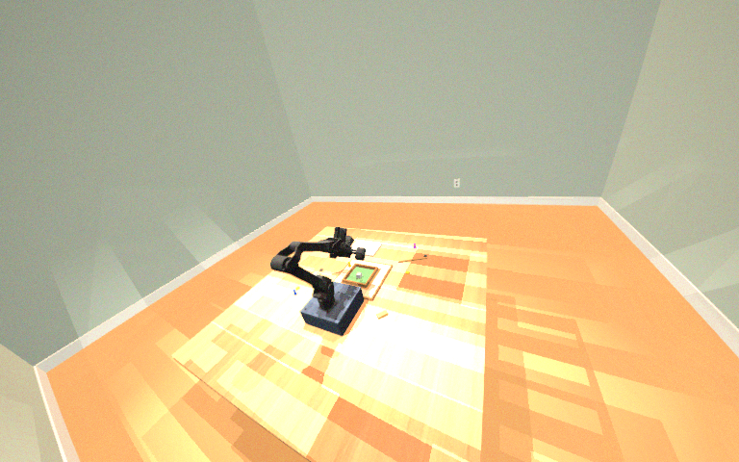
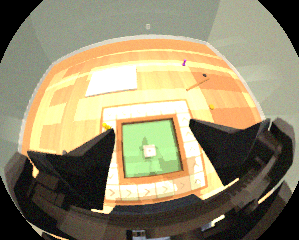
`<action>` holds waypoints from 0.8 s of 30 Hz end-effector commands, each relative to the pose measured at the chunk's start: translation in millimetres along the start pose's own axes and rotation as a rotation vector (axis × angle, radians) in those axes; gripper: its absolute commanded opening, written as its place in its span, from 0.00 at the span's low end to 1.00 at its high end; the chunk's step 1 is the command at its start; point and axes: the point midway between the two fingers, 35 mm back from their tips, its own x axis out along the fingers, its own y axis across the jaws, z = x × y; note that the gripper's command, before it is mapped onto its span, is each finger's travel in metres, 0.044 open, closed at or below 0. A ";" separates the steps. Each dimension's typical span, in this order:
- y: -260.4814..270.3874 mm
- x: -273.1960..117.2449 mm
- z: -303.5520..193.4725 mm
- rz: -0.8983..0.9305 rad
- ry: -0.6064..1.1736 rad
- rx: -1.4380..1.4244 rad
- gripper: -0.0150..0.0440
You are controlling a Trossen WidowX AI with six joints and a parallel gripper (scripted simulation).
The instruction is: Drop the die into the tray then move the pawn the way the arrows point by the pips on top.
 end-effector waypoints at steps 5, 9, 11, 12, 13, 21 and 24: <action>0.4 22.6 -4.4 0.002 0.359 -0.003 1.00; 0.5 34.8 -10.4 0.001 0.572 -0.004 1.00; 0.5 40.3 -14.0 0.001 0.679 -0.004 1.00; 0.6 42.8 -15.8 0.001 0.732 -0.005 1.00; 0.6 44.8 -17.4 0.001 0.775 -0.005 1.00; 2.5 44.3 -13.6 0.003 0.715 0.001 0.96; 28.6 63.2 -1.7 0.013 0.738 -0.006 0.82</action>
